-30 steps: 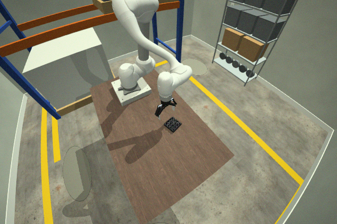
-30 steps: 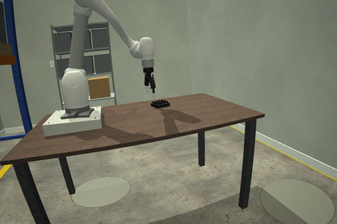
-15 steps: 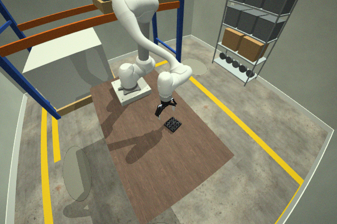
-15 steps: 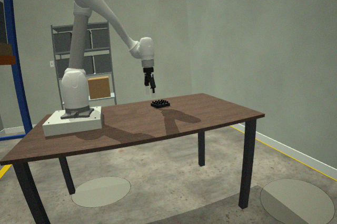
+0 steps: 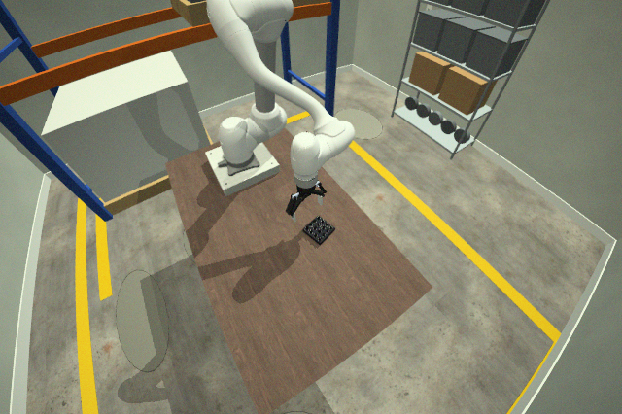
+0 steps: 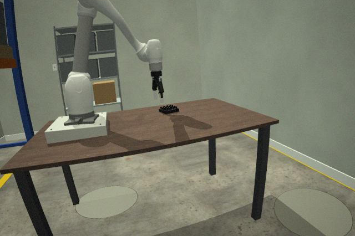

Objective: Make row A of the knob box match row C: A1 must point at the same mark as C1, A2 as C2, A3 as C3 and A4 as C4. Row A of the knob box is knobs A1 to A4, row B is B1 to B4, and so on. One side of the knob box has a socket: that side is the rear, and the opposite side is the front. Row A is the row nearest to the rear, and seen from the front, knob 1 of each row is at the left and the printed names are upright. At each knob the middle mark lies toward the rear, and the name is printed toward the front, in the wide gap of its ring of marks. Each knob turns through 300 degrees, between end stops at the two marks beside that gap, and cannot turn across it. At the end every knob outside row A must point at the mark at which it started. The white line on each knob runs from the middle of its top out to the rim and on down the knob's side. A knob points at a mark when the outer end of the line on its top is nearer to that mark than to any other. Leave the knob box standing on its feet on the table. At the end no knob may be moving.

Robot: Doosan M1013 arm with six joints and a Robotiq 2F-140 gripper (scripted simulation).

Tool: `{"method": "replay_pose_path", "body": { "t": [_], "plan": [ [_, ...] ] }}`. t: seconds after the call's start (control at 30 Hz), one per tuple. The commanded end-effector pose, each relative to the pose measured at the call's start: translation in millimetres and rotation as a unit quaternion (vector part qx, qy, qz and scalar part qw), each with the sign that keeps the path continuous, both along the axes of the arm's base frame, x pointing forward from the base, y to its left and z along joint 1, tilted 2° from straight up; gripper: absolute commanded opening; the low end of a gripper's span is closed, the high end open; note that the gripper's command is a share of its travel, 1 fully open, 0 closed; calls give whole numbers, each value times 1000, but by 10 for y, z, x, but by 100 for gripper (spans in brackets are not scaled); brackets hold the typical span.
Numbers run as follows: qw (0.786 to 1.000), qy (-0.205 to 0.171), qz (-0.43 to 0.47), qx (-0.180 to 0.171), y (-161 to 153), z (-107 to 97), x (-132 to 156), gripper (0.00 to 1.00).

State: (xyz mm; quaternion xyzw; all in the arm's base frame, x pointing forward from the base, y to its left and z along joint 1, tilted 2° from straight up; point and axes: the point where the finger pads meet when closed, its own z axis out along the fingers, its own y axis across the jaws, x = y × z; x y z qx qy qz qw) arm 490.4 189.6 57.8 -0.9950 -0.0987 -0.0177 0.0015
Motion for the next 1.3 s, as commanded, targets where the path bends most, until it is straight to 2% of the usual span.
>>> {"method": "replay_pose_path", "body": {
  "t": [0.0, 0.77, 0.9, 1.1, 1.17, 1.2, 1.27],
  "plan": [
    [1000, 0, 0, 0, 0, 1, 0, 100],
    [1000, 0, -3, 0, 4, 2, 2, 100],
    [998, 0, -69, 3, 69, 28, 54, 100],
    [983, 1, -182, 7, 185, 72, 143, 100],
    [983, 1, -182, 7, 185, 72, 143, 100],
    [974, 2, -227, 8, 232, 90, 178, 100],
    [966, 2, -257, 9, 264, 102, 200, 100]
  ]
}}
